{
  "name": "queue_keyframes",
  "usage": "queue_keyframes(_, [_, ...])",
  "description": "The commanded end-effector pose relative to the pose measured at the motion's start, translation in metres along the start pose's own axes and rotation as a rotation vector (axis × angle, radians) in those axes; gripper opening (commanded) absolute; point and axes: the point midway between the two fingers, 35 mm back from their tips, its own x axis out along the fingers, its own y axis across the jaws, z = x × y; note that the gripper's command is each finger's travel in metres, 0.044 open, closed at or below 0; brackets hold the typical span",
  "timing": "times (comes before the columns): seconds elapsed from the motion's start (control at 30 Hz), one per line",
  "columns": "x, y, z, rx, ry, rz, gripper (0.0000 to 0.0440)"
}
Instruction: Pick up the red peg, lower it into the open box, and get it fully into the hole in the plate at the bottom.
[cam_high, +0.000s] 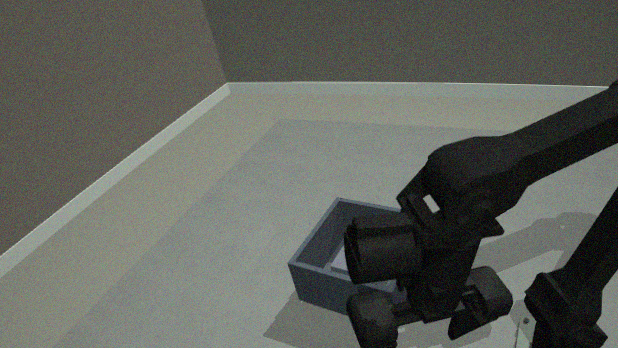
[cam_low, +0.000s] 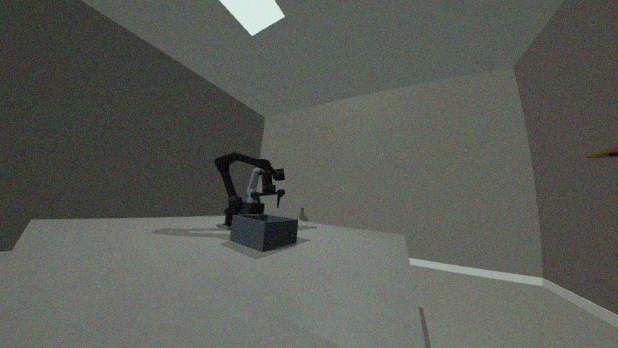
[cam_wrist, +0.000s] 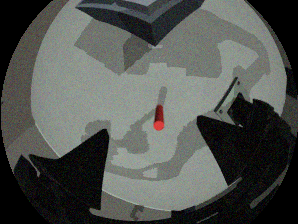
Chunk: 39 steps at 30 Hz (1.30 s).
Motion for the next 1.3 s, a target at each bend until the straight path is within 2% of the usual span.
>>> queue_keyframes(0.0, [0.017,-0.005,-0.011,-0.059,0.017,-0.079,0.044])
queue_keyframes(0.5, [0.083,-0.009,-0.022,-0.153,-0.023,-0.153,0.044])
queue_keyframes(0.6, [0.093,-0.011,-0.021,-0.17,-0.031,-0.164,0.0422])
queue_keyframes(0.83, [0.11,-0.02,-0.021,-0.184,-0.029,-0.217,0.0245])
queue_keyframes(1.13, [0.115,-0.027,-0.018,-0.184,-0.033,-0.296,0.0014])
queue_keyframes(1.17, [0.115,-0.028,-0.017,-0.186,-0.034,-0.305,0.0])
queue_keyframes(1.27, [0.108,-0.023,-0.01,-0.192,-0.065,-0.3,0.0])
